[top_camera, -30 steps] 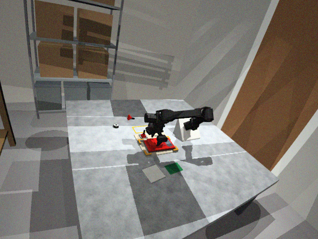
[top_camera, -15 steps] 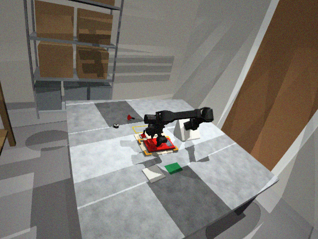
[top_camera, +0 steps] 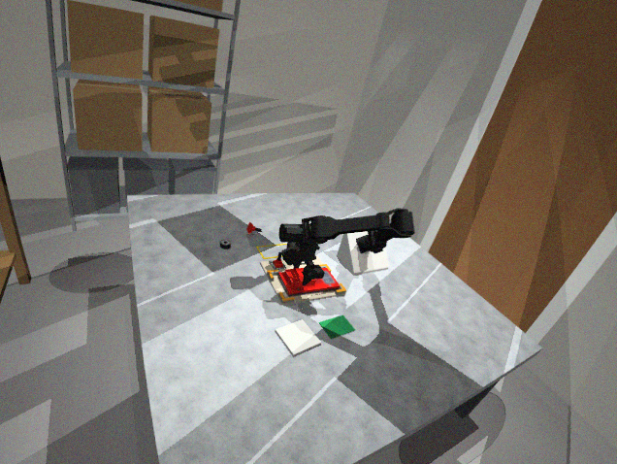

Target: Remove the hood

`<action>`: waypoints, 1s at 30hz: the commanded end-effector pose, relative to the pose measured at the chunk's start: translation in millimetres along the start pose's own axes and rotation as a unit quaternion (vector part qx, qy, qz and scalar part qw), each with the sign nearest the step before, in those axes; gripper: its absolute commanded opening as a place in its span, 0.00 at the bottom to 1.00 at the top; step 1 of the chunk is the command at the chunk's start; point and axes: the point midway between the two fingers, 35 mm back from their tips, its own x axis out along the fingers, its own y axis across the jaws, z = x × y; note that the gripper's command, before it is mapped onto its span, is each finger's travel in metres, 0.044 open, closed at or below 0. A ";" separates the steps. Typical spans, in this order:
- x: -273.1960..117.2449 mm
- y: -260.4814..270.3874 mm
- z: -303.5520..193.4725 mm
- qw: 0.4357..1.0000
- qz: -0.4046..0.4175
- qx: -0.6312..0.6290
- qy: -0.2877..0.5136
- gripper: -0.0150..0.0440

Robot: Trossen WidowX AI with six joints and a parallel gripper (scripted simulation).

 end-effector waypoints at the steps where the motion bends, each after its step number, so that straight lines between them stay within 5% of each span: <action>1: -0.2 -0.1 0.1 1.000 0.000 0.000 0.000 0.83; 8: -0.2 -0.1 0.1 1.000 0.000 0.000 0.000 0.75; 19: -5.6 -0.2 0.4 1.000 0.000 0.000 0.000 0.26; 30: -12.7 -0.3 0.5 1.000 0.000 0.000 0.000 0.25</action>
